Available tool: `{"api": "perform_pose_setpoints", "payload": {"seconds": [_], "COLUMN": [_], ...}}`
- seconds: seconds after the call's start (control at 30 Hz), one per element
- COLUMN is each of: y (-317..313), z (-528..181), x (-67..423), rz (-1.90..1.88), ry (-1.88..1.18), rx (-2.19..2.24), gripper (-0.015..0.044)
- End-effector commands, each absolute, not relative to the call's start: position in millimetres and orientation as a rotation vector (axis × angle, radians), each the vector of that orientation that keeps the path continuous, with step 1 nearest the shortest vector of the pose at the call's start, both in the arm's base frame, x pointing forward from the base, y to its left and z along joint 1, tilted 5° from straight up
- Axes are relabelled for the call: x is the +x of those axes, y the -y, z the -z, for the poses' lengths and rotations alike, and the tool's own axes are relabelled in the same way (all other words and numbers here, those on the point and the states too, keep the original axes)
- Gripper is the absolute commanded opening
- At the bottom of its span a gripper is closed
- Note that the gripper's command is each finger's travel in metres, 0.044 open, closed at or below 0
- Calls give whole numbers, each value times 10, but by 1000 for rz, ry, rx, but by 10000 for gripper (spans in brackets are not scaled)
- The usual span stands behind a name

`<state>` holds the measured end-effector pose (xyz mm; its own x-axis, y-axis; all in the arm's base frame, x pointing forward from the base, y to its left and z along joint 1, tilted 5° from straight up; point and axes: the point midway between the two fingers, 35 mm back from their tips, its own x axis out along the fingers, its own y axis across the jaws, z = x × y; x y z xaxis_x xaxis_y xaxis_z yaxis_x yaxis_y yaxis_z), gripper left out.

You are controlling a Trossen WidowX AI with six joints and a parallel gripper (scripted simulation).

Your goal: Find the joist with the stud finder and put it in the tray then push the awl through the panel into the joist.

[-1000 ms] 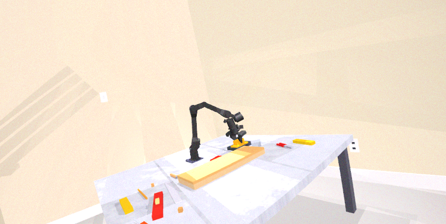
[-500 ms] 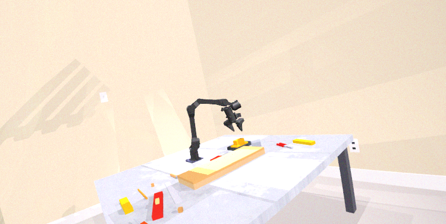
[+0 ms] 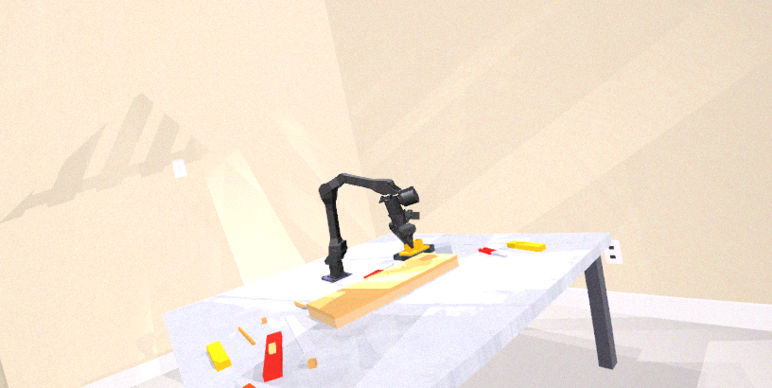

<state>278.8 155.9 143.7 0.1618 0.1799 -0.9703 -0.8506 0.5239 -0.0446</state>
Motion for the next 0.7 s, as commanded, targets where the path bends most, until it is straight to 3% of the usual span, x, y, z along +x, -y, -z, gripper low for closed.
{"api": "perform_pose_setpoints", "payload": {"seconds": [0.0, 0.3, 0.67], "y": [-1022, 366, 1770], "z": [-1403, -1243, -1097], "x": [2937, 3006, 2305], "rz": [-739, -466, -140], "ry": [-1223, -1349, -1453], "rx": [-634, -460, -159], "gripper": [440, 440, 440]}}
